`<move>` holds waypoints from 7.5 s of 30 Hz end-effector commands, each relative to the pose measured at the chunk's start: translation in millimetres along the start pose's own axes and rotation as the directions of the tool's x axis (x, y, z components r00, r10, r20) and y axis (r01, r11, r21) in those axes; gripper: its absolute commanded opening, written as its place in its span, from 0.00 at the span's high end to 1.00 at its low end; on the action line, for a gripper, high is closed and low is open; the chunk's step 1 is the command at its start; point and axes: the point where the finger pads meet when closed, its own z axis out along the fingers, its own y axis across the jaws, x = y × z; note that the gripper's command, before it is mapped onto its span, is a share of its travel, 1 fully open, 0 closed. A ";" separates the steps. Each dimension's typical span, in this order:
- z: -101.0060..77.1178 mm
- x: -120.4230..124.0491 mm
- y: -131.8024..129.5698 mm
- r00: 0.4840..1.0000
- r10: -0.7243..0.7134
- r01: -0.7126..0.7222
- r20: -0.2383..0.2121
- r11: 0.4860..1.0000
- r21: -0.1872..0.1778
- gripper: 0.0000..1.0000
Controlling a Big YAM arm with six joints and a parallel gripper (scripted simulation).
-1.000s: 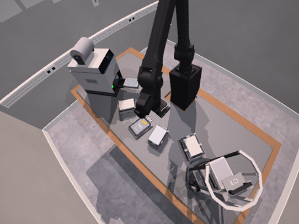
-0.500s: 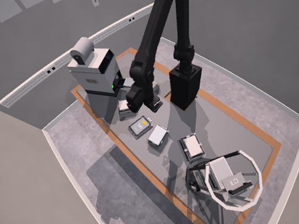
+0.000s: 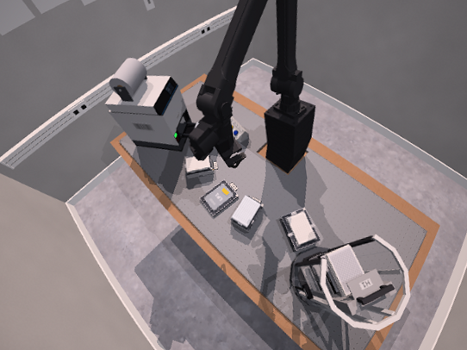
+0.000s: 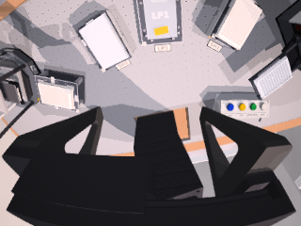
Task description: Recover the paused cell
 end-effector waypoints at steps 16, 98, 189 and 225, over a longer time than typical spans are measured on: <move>-17.4 -5.1 -56.5 0.990 0.130 -0.129 0.056 0.991 -0.019 0.00; -6.7 129.8 -248.5 0.580 0.815 -0.814 0.012 0.580 -0.026 0.00; 21.5 192.8 -288.8 0.999 -0.029 0.029 0.025 1.000 -0.006 0.08; 180.5 184.7 -294.0 0.999 -0.028 0.028 0.033 1.000 0.004 0.72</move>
